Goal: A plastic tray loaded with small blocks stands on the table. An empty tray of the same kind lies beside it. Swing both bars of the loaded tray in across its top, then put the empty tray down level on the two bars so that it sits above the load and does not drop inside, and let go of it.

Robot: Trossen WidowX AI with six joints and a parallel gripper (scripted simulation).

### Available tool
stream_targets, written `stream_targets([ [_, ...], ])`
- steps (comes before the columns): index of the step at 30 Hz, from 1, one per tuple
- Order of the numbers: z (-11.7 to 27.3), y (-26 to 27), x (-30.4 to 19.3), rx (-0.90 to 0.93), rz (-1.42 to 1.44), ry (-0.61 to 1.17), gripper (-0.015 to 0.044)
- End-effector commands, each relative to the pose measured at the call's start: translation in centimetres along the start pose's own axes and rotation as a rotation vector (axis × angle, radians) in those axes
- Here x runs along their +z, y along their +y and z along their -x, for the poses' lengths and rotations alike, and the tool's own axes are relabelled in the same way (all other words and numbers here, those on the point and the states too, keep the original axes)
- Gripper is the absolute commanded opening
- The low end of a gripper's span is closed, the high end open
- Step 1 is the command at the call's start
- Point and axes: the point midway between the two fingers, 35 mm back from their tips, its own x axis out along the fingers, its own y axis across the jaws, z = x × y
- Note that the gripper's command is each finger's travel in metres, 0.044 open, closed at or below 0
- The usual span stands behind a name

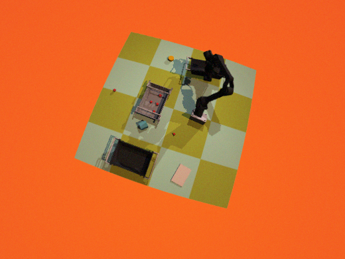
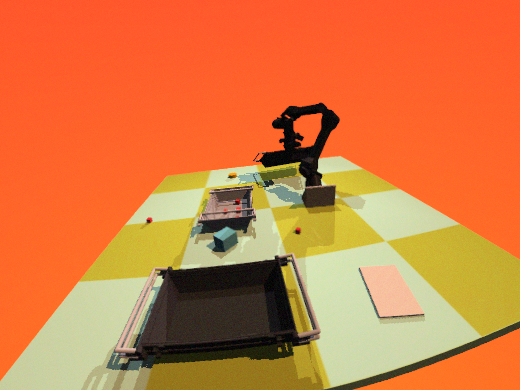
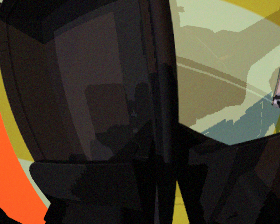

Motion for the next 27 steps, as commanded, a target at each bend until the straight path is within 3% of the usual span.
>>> stream_targets([
  [1, 0.4, 0.4, 0.2, 0.02, -0.014, 0.001, 0.0],
  [10, 0.3, 0.5, -0.1, 0.017, -0.008, 0.004, 0.0],
  [27, -0.7, 1.3, -6.1, -0.056, 0.156, 0.071, 0.0],
])
